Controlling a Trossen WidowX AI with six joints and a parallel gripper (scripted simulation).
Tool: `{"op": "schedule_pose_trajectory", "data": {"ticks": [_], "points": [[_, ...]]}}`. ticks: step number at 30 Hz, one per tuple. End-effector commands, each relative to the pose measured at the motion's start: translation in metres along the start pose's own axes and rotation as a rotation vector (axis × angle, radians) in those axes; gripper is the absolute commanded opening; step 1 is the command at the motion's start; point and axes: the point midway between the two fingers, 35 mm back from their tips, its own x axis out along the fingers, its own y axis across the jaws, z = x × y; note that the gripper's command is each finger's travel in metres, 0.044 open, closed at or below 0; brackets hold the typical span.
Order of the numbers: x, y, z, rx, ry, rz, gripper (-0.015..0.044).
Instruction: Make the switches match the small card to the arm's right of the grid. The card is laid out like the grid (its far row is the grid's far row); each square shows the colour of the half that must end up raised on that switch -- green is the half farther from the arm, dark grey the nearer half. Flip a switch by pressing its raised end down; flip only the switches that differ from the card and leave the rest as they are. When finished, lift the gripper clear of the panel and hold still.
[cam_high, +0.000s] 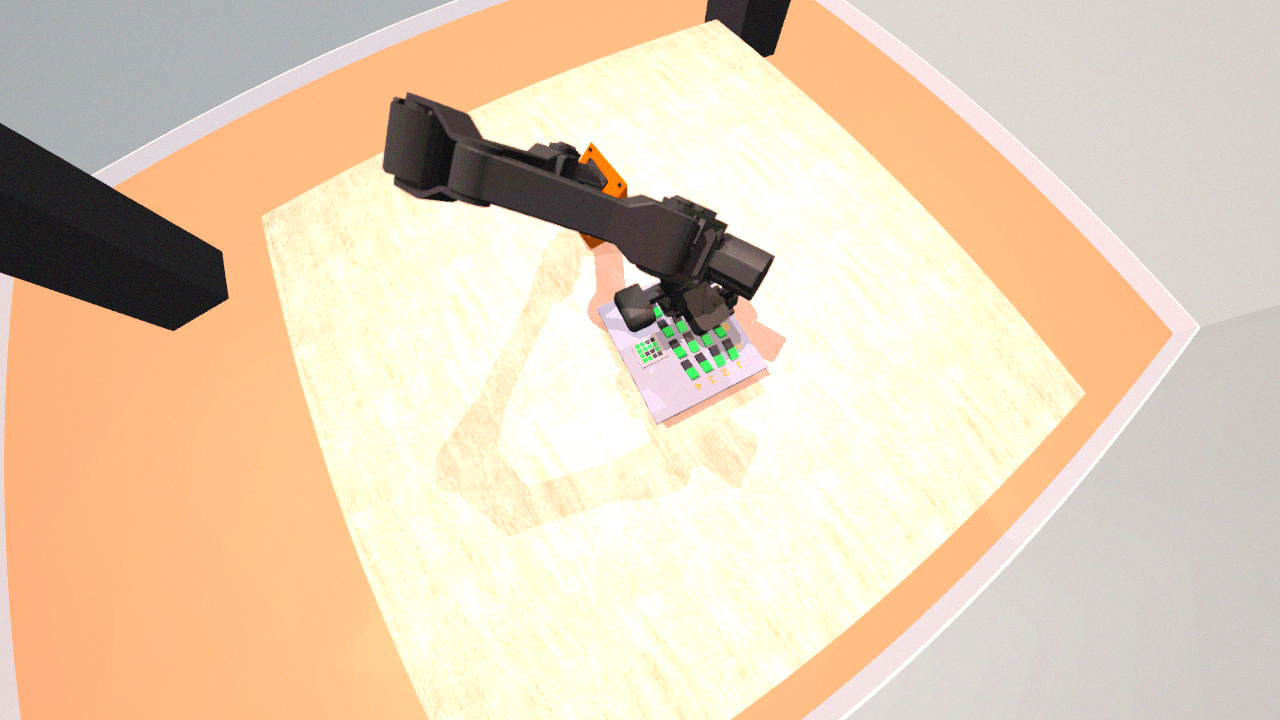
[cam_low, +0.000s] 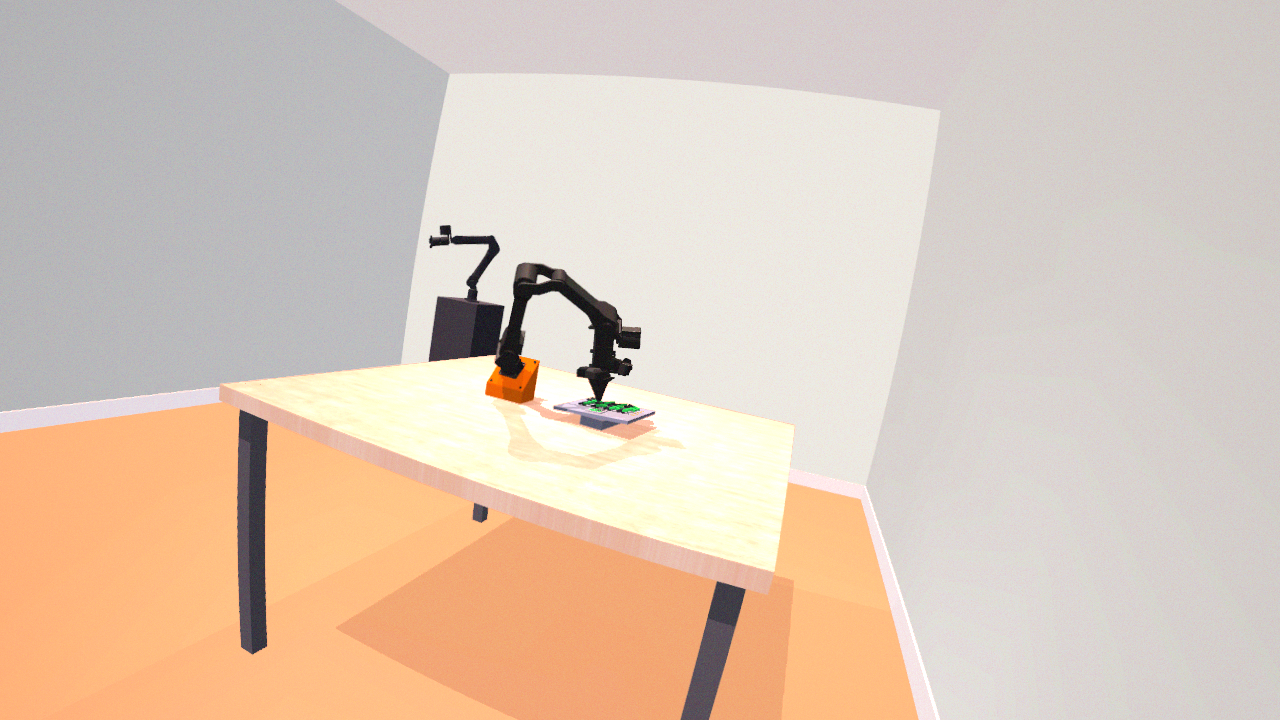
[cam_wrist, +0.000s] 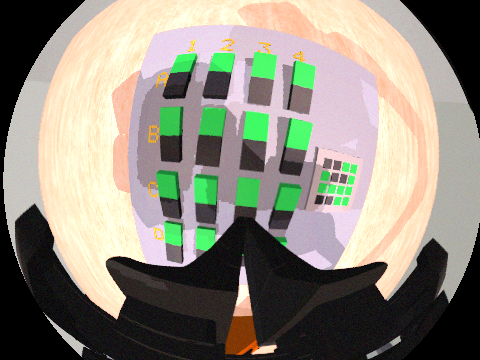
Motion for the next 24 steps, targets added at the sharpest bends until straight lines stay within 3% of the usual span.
{"op": "schedule_pose_trajectory", "data": {"ticks": [1, 24], "points": [[0.001, -0.0003, -0.0006, -0.008, 0.0, -0.006, 0.0], [0.0037, -0.0003, -0.0007, -0.008, 0.0, -0.006, 0.0]]}}
